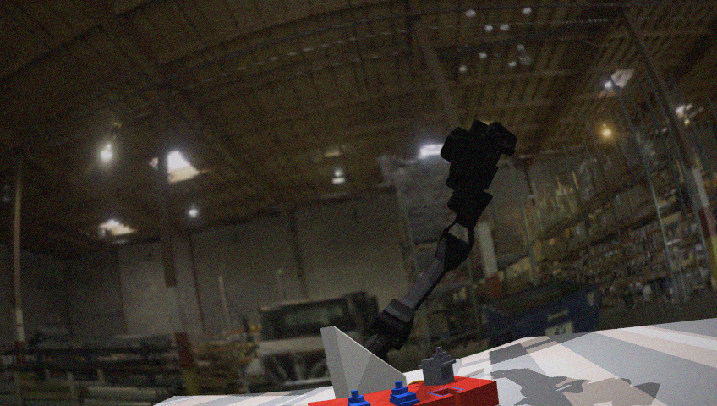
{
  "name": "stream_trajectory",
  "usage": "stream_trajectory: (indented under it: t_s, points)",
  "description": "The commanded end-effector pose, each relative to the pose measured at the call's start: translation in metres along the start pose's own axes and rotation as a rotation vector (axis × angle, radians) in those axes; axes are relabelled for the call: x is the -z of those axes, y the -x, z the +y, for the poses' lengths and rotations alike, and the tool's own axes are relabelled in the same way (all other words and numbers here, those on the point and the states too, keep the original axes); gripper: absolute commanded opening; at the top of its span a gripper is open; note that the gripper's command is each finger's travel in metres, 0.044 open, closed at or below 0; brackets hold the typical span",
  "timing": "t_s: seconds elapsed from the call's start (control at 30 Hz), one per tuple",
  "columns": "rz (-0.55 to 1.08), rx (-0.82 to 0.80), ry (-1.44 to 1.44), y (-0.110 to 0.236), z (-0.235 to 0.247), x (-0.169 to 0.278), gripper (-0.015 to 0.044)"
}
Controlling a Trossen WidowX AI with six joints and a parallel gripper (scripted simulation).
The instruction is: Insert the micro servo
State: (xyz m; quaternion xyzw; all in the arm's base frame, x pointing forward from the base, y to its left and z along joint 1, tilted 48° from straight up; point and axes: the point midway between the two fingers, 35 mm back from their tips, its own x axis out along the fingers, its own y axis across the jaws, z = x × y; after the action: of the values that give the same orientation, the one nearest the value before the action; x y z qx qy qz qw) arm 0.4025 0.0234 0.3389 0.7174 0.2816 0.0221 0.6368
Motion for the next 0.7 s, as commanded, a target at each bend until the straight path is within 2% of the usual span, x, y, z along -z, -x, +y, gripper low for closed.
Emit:
stream_trajectory:
  t_s: [0.0, 0.67]
  points:
    - [0.018, 0.098, -0.119, -0.01, -0.03, -0.003, 0.044]
    - [0.009, 0.527, -0.628, -0.019, -0.152, 0.001, 0.044]
